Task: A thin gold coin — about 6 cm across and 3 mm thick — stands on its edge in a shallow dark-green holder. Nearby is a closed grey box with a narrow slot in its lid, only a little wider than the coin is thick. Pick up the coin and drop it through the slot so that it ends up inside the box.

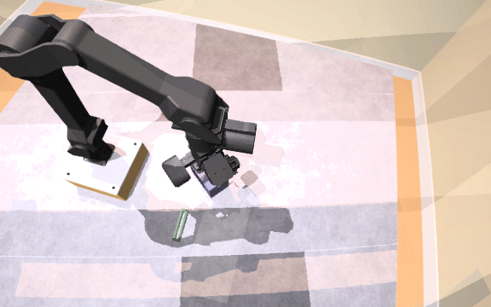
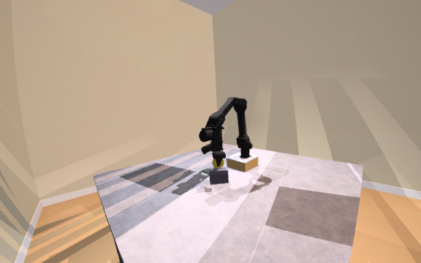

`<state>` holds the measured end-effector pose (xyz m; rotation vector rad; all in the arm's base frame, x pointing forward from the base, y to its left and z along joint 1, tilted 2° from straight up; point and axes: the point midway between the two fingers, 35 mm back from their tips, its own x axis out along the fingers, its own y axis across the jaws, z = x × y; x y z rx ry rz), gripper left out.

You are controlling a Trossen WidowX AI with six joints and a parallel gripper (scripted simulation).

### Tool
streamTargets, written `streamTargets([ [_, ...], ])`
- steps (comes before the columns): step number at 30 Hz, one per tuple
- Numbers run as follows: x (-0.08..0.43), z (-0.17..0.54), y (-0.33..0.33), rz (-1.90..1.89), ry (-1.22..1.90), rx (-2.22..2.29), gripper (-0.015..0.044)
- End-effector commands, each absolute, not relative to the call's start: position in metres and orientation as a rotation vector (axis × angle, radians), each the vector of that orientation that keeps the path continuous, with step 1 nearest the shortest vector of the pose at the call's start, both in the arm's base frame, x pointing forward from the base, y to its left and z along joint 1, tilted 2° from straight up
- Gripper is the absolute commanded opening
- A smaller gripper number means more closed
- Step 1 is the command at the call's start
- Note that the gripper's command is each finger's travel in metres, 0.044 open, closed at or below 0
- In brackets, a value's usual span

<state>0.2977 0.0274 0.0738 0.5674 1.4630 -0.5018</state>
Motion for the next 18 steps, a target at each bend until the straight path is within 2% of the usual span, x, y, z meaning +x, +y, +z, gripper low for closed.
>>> streamTargets([
  [1, 0.2967, 0.0707, 0.0274, -0.505, 1.467, 0.568, 0.0000],
  [7, 0.2978, 0.0734, 0.0274, -0.502, 1.463, 0.567, 0.0157],
  [16, 0.2978, 0.0734, 0.0274, -0.502, 1.463, 0.567, 0.0161],
  [18, 0.2977, 0.0762, 0.0274, -0.502, 1.463, 0.567, 0.0213],
])
